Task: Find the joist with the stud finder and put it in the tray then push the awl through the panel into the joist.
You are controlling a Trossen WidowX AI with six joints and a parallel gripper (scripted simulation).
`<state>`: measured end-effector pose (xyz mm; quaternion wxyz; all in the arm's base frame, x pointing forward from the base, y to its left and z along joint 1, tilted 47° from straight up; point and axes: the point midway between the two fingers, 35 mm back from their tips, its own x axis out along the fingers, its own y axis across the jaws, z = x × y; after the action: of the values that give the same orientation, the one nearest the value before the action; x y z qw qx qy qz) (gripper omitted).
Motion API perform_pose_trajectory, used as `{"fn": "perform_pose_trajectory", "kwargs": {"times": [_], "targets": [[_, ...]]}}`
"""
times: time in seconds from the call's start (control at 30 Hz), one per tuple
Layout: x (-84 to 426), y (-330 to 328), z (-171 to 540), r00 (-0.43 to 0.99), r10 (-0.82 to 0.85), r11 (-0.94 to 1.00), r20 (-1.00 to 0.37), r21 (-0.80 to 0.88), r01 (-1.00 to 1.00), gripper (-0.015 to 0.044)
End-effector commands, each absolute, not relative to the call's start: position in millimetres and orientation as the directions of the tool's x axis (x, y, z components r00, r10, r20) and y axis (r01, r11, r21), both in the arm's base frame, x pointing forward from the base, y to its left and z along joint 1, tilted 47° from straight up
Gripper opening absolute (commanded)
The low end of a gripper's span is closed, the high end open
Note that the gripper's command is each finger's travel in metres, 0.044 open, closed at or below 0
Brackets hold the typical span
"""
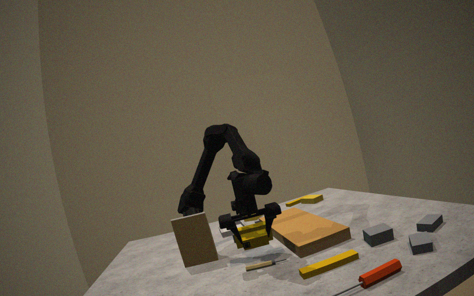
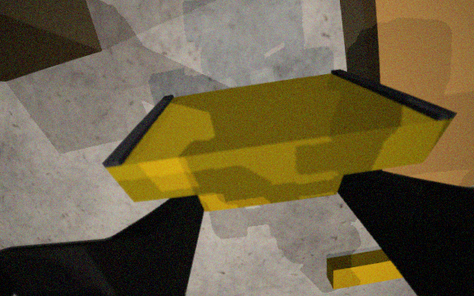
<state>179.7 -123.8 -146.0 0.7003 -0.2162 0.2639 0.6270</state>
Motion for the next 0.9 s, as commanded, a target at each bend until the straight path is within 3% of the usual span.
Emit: {"fn": "perform_pose_trajectory", "kwargs": {"times": [0.0,0.87], "targets": [[181.2,-126.6,-143.1,0.076,0.743,0.124,-0.665,0.024,-0.992,0.0],[180.7,-121.0,-142.7,0.056,0.662,0.123,-0.748,0.035,-0.992,0.0]]}}
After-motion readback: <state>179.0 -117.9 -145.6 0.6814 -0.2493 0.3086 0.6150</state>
